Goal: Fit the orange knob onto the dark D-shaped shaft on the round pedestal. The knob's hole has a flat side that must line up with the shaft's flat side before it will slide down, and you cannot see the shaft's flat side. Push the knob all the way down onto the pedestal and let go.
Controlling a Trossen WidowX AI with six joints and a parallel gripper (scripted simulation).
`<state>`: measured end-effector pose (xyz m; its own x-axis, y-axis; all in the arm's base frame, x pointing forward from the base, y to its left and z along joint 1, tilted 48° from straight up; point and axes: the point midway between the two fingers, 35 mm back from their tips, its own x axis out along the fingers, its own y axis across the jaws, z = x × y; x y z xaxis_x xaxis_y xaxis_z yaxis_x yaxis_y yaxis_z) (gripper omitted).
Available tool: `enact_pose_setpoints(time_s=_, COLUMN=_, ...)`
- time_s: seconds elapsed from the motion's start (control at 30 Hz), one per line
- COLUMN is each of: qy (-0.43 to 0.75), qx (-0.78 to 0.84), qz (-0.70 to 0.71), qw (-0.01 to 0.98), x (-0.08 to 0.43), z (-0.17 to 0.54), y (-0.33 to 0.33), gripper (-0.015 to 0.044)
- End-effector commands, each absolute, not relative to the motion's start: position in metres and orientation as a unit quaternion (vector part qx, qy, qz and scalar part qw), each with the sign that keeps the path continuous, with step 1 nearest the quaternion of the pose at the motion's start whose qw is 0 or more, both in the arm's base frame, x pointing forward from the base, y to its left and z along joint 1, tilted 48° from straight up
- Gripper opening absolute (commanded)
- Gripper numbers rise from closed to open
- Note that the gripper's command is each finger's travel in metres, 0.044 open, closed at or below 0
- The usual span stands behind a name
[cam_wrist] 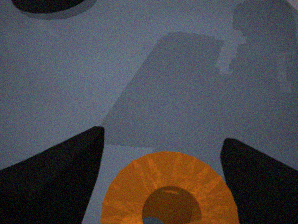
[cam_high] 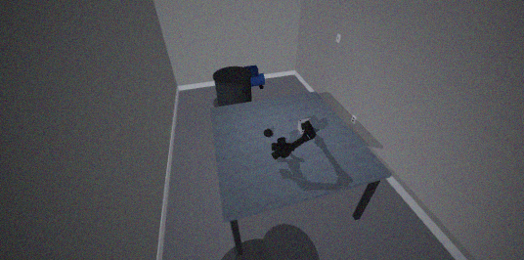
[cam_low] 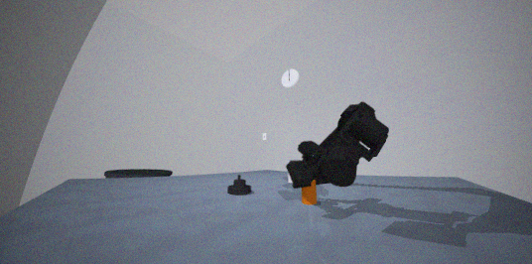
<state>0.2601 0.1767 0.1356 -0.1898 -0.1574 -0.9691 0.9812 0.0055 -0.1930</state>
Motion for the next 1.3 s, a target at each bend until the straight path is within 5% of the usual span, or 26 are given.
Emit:
enact_pose_setpoints(time_s=0.0, qy=0.51, qx=0.403, qz=-0.579, qw=0.492, x=0.26, z=0.135, y=0.176, gripper=0.026)
enact_pose_setpoints(time_s=0.4, qy=0.51, qx=0.403, qz=-0.579, qw=0.492, x=0.26, z=0.135, y=0.176, gripper=0.026)
enact_pose_setpoints(time_s=0.63, qy=0.51, qx=0.403, qz=-0.579, qw=0.492, x=0.26, z=0.135, y=0.176, gripper=0.044)
enact_pose_setpoints(time_s=0.93, qy=0.514, qx=0.405, qz=-0.578, qw=0.487, x=0.26, z=0.136, y=0.175, gripper=0.044)
enact_pose_setpoints(time_s=1.27, qy=0.669, qx=0.551, qz=-0.433, qw=0.25, x=0.268, z=0.177, y=0.126, gripper=0.044)
